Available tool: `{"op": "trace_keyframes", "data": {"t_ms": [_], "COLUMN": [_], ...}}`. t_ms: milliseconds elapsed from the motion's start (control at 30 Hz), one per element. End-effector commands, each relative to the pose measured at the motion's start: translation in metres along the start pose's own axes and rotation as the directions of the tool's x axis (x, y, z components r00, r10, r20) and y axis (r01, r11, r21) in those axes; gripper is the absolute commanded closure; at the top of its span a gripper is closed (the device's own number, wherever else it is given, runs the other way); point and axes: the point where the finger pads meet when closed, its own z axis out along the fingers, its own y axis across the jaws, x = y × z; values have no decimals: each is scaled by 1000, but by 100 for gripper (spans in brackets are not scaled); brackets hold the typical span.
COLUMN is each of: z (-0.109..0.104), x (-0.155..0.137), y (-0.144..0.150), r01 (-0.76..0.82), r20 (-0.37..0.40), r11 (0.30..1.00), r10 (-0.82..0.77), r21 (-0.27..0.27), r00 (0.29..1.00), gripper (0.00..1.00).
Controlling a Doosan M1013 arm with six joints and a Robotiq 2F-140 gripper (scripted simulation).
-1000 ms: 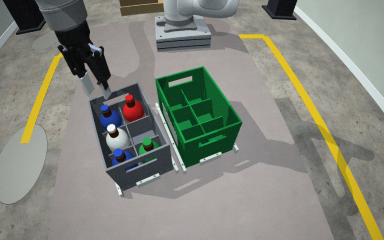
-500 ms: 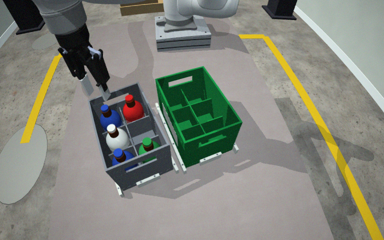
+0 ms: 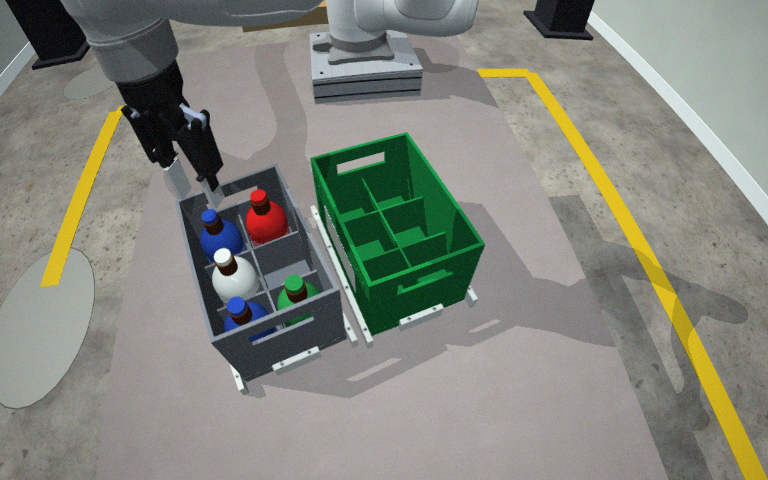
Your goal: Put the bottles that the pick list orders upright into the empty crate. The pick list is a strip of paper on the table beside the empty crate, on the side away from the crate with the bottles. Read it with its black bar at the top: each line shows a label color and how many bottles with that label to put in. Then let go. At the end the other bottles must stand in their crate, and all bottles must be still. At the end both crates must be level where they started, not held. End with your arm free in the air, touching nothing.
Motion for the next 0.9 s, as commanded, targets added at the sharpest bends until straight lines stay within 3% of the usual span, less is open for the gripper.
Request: {"op": "trace_keyframes", "data": {"t_ms": [0, 867], "z": [5, 34], "x": [0, 0], "y": [0, 0], "r01": [0, 0], "r20": [0, 0], "r11": [1000, 1000], "r10": [0, 0], "r21": [0, 0], "r00": [1000, 1000], "gripper": [62, 62]}}
